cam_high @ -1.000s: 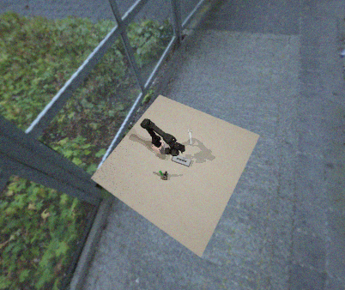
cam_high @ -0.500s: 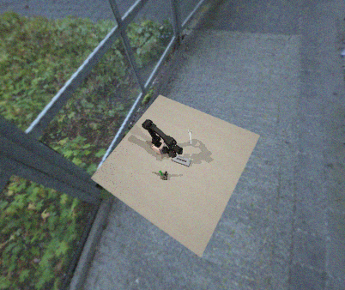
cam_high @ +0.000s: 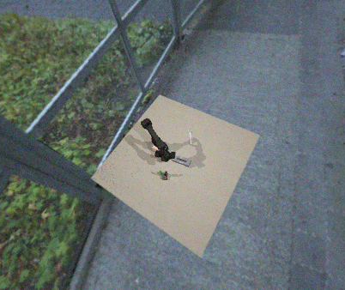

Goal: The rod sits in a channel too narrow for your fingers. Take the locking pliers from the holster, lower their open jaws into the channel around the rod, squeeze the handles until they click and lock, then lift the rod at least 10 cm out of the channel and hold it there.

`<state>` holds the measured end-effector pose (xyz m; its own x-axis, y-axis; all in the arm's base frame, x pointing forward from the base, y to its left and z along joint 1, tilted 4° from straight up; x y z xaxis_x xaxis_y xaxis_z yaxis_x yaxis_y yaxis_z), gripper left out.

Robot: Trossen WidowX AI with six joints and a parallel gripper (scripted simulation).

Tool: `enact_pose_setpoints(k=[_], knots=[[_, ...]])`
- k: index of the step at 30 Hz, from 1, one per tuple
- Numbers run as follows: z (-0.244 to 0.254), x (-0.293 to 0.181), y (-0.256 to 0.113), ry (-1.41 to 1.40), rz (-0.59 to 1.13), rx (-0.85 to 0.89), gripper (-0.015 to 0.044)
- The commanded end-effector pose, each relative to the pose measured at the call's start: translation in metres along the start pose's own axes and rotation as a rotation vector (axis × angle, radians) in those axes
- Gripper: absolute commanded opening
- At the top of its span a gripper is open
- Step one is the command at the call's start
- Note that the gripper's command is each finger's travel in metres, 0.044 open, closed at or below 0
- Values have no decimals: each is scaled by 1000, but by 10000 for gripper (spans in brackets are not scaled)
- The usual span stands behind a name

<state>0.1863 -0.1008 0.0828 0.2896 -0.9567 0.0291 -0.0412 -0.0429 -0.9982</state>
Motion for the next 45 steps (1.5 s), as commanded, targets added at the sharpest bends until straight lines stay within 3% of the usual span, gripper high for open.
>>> enact_pose_setpoints(k=[1,9,23,33,45], knots=[[-5,11,2,-8,1,-10,440],[0,59,1,-7,-3,-9,440],[5,102,9,-7,-6,-9,440],[5,106,9,-7,-7,-9,440],[9,146,8,-7,-10,-9,440]])
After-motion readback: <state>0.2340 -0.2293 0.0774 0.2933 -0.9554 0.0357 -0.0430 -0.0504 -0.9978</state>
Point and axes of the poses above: the point midway between the two fingers, 35 mm back from their tips, its own y axis out along the fingers, its own z axis across the jaws, x = y × z, the point moved 1 cm from there along -y, back along the fingers, and after that the axes turned 6 degrees about y, right-handed, at the moved point
